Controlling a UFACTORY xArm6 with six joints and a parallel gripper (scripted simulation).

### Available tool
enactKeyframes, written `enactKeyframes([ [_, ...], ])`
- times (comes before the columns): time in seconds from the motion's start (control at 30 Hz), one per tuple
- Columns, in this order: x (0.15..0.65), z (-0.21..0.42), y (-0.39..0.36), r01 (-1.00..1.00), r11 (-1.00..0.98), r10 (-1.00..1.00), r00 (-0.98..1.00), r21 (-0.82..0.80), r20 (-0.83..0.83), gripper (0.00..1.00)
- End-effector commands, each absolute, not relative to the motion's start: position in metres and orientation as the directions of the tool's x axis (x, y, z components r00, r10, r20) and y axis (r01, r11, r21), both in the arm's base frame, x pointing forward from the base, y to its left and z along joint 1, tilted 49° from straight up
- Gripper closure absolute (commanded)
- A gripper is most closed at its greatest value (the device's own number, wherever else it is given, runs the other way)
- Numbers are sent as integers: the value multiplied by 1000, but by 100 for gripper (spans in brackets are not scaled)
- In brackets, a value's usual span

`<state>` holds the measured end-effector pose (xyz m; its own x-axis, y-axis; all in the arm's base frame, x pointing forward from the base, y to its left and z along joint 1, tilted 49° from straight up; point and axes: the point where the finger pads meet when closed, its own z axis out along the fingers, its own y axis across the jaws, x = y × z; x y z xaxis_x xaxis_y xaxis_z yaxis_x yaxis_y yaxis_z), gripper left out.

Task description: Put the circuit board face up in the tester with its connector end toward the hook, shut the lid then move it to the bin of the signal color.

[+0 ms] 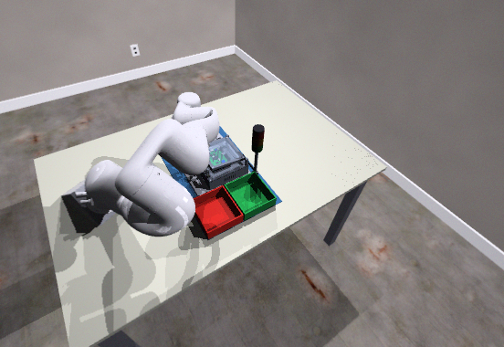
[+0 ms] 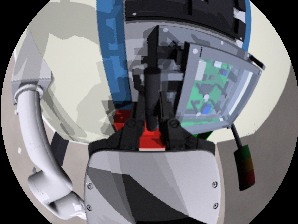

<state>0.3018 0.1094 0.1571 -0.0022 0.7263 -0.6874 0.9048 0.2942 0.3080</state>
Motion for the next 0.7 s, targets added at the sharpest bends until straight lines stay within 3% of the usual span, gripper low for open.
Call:
enactKeyframes([
  [0.0,306,151,104,904,294,727,-2,310,-686,100],
  [0.67,310,143,97,904,294,727,-2,310,-686,100],
])
